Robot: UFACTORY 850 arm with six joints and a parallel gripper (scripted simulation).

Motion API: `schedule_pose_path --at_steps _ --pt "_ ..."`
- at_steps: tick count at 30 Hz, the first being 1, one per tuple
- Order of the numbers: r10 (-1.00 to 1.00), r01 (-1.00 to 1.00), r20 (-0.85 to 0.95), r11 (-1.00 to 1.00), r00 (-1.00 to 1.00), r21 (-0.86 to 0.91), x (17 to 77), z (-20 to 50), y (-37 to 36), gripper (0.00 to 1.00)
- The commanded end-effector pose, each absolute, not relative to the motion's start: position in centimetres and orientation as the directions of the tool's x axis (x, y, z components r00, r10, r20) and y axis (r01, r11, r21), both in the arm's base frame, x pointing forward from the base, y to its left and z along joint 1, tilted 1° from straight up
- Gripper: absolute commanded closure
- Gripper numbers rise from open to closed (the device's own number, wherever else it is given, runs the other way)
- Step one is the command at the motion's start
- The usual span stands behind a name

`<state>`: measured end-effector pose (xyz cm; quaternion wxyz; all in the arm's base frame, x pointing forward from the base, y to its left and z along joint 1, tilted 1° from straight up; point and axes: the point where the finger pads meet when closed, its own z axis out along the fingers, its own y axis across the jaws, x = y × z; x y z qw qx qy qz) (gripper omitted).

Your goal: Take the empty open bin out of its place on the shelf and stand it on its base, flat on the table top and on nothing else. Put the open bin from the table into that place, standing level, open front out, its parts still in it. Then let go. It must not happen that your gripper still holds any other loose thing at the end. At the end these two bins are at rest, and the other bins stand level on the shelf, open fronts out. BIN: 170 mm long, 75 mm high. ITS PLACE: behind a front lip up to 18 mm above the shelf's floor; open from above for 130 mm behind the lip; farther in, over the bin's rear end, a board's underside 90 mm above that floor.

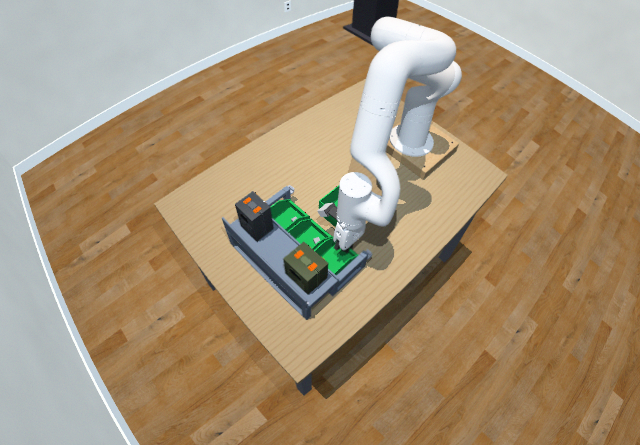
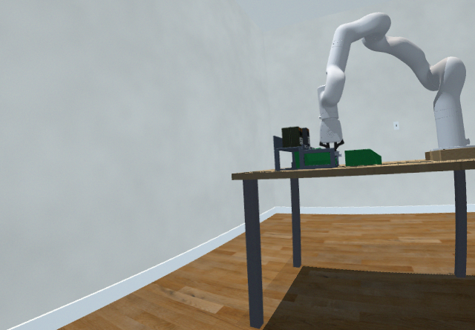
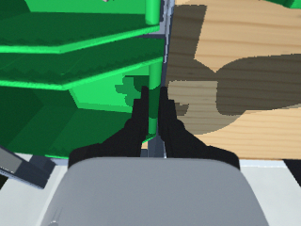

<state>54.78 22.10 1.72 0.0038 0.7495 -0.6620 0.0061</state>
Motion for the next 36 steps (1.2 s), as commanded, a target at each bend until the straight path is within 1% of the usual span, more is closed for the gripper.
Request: schedule_pose_path --at_steps 1,19,36 --pt "-0.992 -0.992 0.014 -0.124 0.124 -0.004 54.9 1.8 22.1 1.0" --pt "-0.992 -0.992 0.014 -0.124 0.124 -0.004 54.6 1.8 22.1 1.0" --pt "-0.992 -0.992 0.014 -0.124 0.124 -0.004 52.6 1.8 21.9 1.0"
